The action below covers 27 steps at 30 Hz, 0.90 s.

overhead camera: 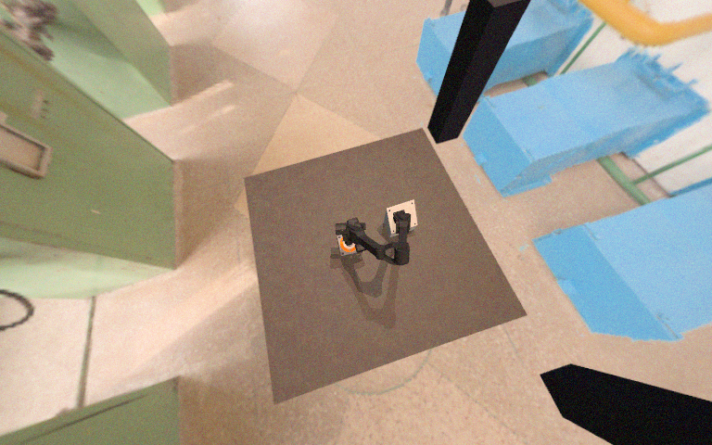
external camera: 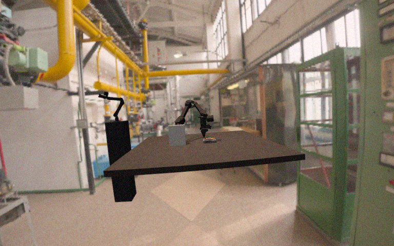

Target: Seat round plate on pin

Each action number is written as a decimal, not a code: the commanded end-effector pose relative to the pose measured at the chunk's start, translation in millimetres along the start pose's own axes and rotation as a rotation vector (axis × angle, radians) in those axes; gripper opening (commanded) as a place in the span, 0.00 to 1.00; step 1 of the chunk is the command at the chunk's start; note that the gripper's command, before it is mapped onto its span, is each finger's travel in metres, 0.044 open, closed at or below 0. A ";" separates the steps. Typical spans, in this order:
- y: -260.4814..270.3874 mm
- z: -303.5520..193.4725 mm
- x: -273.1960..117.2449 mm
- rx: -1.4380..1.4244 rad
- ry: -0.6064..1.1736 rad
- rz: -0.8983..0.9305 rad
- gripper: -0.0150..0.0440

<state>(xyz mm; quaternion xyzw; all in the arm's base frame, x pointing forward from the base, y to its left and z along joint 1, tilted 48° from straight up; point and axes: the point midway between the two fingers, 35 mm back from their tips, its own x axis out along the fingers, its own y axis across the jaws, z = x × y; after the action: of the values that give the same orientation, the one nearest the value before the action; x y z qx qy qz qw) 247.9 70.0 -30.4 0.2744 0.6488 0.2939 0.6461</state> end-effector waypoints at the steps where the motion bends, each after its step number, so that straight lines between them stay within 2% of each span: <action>1: -3.2 -0.6 1.8 0.007 -0.001 0.006 0.25; 27: -32.4 12.1 1.9 0.006 -0.002 0.005 0.25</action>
<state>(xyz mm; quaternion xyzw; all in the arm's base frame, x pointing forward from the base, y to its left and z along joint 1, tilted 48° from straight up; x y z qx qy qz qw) 256.0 54.8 -53.1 0.2822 0.6499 0.2942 0.6415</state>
